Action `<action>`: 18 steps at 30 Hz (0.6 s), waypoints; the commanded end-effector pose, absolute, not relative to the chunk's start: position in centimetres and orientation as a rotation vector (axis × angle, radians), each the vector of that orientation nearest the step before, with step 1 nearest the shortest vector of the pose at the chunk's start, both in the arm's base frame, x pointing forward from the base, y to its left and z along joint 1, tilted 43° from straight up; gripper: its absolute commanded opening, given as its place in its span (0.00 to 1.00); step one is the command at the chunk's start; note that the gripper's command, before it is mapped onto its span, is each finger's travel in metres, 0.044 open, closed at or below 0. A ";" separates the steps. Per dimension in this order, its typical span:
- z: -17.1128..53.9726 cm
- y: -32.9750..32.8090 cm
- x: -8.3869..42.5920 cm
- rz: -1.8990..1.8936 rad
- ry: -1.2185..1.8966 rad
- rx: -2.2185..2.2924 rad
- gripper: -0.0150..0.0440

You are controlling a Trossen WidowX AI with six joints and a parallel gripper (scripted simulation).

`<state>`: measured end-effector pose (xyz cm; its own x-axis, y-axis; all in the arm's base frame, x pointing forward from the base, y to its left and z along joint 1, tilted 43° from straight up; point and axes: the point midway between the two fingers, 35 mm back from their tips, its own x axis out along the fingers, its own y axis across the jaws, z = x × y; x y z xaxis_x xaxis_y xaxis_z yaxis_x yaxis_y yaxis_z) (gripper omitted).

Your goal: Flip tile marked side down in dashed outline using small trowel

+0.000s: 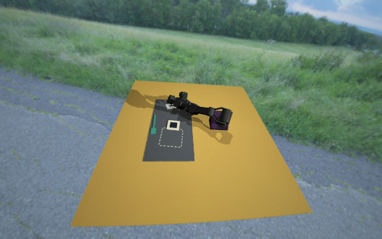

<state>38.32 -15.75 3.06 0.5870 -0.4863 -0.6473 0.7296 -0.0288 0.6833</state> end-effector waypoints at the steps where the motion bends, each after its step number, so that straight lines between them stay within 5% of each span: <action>1: 2.2 -16.1 38.8 -1.030 0.242 1.375 0.76; 18: -2.7 -16.8 39.2 -1.299 0.231 1.832 0.76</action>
<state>38.95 -16.51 -2.11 0.4588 -0.3367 -0.8223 0.6203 -0.5413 0.5677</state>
